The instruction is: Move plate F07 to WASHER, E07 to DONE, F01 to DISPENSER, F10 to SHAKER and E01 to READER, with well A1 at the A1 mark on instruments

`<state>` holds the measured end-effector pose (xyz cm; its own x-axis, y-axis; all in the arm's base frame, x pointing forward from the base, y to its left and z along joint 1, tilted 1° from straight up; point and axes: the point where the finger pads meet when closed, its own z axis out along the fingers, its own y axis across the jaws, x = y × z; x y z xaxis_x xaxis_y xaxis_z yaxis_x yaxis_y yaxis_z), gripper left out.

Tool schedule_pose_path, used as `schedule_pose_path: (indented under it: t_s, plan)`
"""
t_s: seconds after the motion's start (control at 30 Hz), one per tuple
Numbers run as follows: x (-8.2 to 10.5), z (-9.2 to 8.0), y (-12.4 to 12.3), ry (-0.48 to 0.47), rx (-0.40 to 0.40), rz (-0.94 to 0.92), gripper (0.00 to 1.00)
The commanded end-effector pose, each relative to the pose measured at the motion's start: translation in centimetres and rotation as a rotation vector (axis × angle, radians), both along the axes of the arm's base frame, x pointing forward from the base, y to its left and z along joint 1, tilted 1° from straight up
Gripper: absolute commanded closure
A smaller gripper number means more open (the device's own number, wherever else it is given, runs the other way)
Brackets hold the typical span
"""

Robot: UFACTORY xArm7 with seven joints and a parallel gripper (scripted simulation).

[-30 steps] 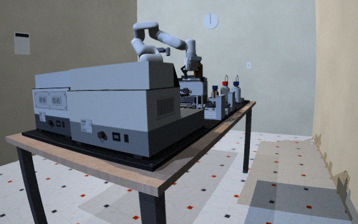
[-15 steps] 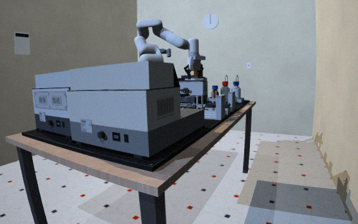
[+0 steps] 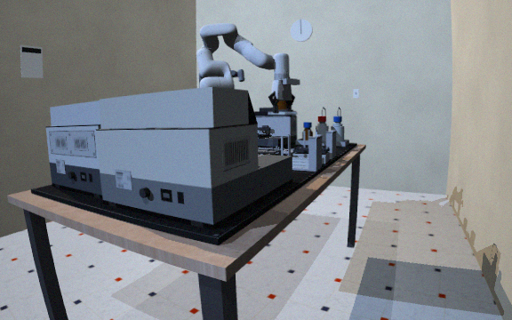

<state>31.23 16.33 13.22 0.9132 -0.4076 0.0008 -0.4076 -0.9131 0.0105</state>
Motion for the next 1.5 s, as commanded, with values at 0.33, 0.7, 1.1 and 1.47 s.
schedule_pose_path:
  t_s: [0.33,0.7,1.1,1.47]
  plan:
    - [3.7,0.1,-2.3,0.0,0.0,0.119,1.0]
    - [5.8,0.1,-3.8,0.0,-0.001,0.128,1.0]
    - [8.6,0.1,-5.8,0.001,-0.001,0.245,1.0]
    - [11.4,0.1,-7.7,0.001,-0.001,0.289,1.0]
